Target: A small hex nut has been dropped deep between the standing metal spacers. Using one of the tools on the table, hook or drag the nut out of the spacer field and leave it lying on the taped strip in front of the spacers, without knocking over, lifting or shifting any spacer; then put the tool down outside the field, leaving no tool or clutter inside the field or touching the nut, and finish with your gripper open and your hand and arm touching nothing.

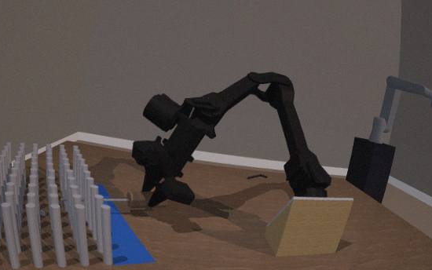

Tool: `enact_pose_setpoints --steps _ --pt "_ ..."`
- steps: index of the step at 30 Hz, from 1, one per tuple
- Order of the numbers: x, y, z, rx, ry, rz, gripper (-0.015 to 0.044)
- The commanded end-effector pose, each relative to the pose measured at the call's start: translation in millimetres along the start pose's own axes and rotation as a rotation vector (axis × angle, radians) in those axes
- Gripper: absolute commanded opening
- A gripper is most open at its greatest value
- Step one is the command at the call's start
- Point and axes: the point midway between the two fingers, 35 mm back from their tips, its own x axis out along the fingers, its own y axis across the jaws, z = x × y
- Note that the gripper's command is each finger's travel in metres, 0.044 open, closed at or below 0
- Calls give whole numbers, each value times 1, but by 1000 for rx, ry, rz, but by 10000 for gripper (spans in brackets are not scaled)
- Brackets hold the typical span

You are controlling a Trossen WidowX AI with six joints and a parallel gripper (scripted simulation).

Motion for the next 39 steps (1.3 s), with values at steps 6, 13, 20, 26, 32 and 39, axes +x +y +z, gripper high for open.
enact_pose_setpoints --steps 6,13,20,26,32,39 --pt "1 -1 8 7 -4 -6 0" --pt "3 -1 12 7 -4 -6 0" --pt "4 -1 16 7 -4 -6 0" --pt "6 -2 19 8 -4 -6 0" --pt "7 -2 23 8 -5 -6 0" --pt "8 -2 27 8 -5 -6 0"
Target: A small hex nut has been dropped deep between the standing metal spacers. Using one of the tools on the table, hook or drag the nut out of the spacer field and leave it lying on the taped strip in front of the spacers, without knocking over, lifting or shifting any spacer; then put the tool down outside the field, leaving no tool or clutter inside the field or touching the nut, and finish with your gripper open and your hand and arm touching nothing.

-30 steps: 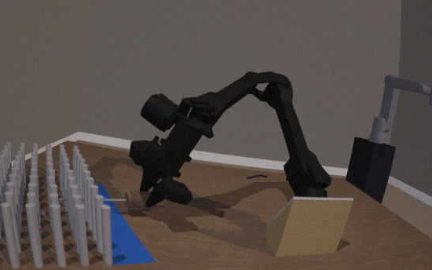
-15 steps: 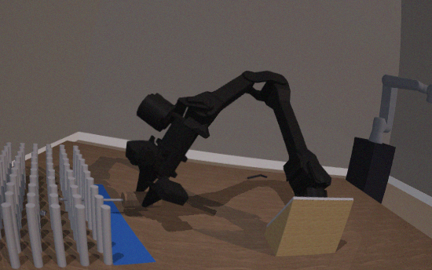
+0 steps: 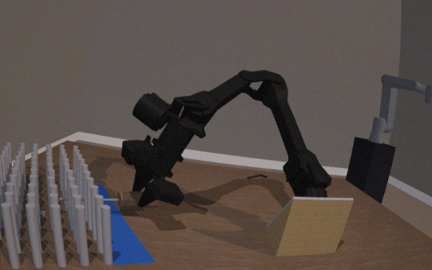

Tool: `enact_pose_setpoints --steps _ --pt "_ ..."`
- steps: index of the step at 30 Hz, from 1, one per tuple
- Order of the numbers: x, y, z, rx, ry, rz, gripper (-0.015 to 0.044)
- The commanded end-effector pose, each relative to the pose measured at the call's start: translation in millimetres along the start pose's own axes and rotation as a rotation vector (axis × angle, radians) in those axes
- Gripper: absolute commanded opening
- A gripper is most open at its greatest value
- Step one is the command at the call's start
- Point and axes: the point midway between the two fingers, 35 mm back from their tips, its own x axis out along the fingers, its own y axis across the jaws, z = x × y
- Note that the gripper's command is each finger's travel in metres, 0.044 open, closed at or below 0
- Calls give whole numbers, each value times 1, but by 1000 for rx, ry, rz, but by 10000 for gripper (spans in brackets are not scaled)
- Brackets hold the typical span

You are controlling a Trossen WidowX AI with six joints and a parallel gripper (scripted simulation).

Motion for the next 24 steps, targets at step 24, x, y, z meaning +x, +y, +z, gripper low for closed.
enact_pose_setpoints --steps 24 --pt "6 -1 18 5 -4 -4 0"
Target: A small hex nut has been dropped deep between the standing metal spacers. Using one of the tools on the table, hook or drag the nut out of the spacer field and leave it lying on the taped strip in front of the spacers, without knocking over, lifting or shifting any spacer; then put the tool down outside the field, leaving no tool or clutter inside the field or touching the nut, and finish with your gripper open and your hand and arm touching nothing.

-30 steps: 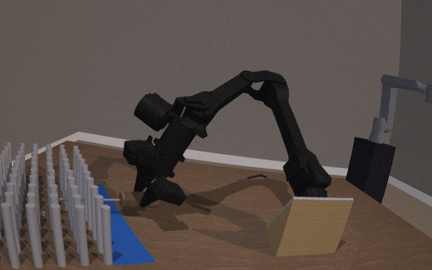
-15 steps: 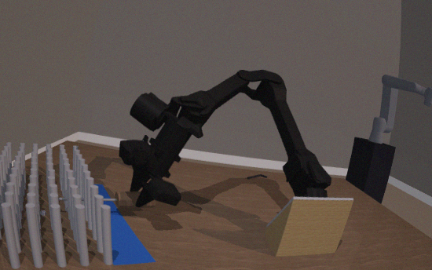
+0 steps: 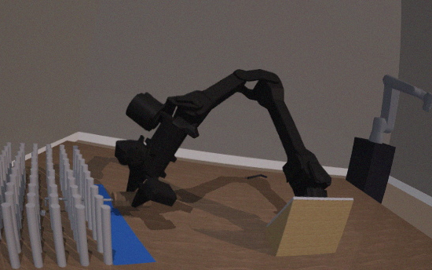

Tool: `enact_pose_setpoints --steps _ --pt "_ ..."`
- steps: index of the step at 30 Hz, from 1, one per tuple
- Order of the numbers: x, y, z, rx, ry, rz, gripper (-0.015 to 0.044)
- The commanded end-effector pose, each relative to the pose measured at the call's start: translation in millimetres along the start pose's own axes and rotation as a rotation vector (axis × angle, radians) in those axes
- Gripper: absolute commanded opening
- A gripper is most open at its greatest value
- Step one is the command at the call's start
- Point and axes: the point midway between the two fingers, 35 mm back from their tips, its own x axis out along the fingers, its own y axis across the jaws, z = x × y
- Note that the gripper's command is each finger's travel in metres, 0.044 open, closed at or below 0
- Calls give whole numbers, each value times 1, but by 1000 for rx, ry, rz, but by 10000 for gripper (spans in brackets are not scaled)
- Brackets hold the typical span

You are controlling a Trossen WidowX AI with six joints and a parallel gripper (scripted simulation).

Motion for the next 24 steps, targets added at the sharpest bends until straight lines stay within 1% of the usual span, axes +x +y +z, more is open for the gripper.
enact_pose_setpoints --steps 1,24 --pt "0 -1 5 4 -2 -4 0" --pt "12 3 5 1 -3 -3 0"
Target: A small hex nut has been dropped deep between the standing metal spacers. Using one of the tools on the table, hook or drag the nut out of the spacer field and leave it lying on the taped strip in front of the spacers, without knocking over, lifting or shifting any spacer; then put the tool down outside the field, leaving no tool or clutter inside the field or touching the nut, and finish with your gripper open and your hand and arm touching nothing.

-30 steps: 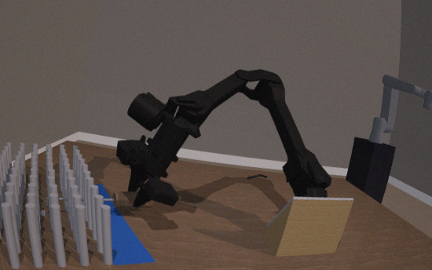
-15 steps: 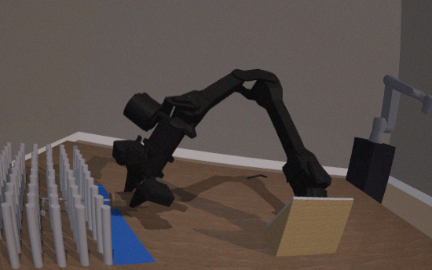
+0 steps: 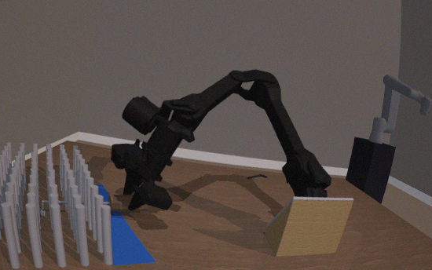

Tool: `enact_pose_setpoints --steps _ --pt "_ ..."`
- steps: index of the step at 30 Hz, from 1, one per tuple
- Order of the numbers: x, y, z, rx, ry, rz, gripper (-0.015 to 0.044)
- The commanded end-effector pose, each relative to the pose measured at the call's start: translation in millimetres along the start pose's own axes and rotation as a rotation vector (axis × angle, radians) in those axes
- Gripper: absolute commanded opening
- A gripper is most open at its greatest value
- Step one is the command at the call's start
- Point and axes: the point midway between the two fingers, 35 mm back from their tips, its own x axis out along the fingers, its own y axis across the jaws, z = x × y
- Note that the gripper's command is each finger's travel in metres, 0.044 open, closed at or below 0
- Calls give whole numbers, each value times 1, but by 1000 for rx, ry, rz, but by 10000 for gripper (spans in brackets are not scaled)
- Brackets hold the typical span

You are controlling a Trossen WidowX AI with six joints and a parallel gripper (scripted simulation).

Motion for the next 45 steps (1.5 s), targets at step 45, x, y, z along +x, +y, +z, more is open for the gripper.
enact_pose_setpoints --steps 45 --pt "7 7 -10 -8 -5 4 0"
